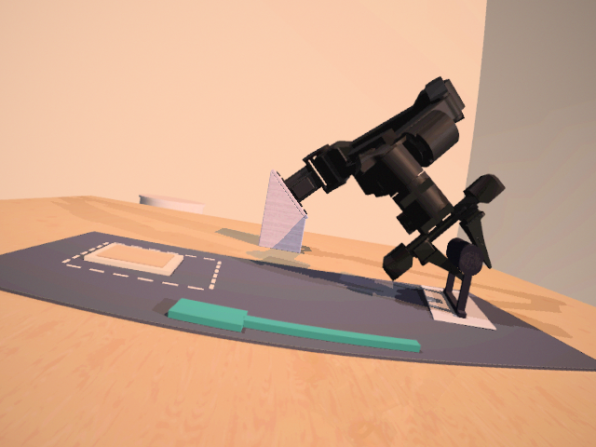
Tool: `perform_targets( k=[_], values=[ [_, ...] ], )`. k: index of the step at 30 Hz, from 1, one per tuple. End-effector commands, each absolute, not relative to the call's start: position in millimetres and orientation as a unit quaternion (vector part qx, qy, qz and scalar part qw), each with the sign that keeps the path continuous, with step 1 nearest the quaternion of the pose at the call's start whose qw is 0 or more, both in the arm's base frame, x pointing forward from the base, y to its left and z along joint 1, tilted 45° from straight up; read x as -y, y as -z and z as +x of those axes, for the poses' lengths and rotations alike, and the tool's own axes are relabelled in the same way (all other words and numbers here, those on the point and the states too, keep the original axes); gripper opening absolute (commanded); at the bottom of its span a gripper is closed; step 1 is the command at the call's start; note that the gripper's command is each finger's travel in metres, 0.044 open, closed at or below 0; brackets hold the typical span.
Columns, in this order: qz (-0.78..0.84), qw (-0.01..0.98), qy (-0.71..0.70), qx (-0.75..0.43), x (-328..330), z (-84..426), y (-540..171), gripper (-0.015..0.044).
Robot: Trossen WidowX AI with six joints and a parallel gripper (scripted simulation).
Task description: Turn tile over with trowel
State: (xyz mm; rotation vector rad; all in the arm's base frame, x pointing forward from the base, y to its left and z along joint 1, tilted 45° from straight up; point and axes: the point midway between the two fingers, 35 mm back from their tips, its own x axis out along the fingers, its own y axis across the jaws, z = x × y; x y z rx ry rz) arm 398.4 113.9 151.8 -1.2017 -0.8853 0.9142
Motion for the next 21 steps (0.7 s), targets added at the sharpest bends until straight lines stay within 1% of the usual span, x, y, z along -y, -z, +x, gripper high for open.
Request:
perform_targets(
  k=[1, 8, 9, 18, 21],
  values=[
    [-0.532, 0.641, -0.394, 0.389, -113.0, 400.2, -151.8, 0.0105],
    [-0.532, 0.641, -0.394, 0.389, -113.0, 400.2, -151.8, 0.0289],
    [-0.532, 0.641, -0.394, 0.389, -113.0, 400.2, -151.8, 0.0300],
    [-0.532, 0.641, -0.394, 0.388, -111.9, 399.8, -151.7, 0.0300],
    [-0.525, 0.646, -0.401, 0.383, -95.6, 392.9, -150.0, 0.0300]
  ],
)
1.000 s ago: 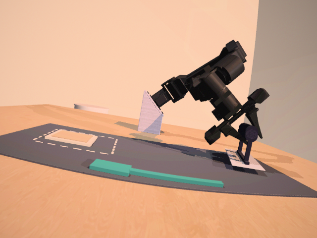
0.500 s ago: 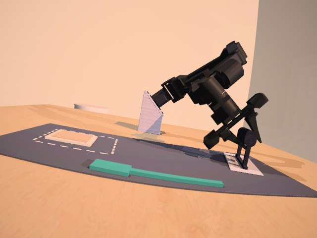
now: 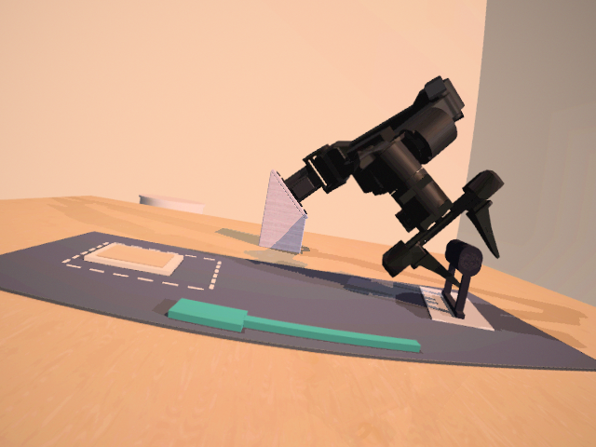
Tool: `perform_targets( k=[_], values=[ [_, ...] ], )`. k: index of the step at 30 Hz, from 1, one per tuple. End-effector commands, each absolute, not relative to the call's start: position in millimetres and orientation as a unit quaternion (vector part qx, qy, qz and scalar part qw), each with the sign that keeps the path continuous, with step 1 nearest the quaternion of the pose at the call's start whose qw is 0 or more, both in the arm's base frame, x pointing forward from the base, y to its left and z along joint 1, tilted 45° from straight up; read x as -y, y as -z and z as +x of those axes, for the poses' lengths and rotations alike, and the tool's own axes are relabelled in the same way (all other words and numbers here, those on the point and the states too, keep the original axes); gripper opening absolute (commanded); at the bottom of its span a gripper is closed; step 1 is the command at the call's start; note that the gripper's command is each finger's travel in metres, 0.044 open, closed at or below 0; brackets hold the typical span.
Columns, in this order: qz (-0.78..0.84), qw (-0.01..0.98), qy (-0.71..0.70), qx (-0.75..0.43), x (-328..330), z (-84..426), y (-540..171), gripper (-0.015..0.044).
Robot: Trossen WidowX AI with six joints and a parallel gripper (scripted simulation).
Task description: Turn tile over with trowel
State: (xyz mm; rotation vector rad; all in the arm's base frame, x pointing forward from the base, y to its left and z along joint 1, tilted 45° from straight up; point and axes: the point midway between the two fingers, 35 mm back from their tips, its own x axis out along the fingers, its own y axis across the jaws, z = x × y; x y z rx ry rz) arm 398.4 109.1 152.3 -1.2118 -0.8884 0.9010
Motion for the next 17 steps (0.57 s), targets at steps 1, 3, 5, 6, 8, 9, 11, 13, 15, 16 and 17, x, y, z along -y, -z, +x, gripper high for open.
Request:
perform_targets(
  k=[1, 3, 5, 6, 8, 9, 11, 13, 15, 16, 17],
  values=[
    [-0.523, 0.648, -0.403, 0.380, -90.0, 390.2, -149.3, 0.0300],
    [-0.521, 0.649, -0.405, 0.378, -85.5, 388.0, -148.7, 0.0300],
    [-0.521, 0.649, -0.405, 0.378, -85.5, 388.0, -148.7, 0.0300],
    [-0.521, 0.649, -0.405, 0.378, -83.5, 386.7, -150.5, 0.0300],
    [-0.523, 0.648, -0.407, 0.375, -67.4, 375.3, -163.7, 0.0300],
    [-0.526, 0.647, -0.408, 0.371, -56.2, 365.8, -172.8, 0.0300],
    [-0.531, 0.645, -0.413, 0.362, -36.1, 345.2, -188.5, 0.0300],
    [-0.536, 0.644, -0.417, 0.353, -24.4, 330.4, -197.2, 0.0300],
    [-0.537, 0.644, -0.417, 0.352, -23.1, 328.5, -198.2, 0.0300],
    [-0.537, 0.644, -0.417, 0.352, -23.1, 328.5, -198.2, 0.0300],
    [-0.537, 0.644, -0.417, 0.352, -23.1, 328.5, -198.2, 0.0300]
  ],
)
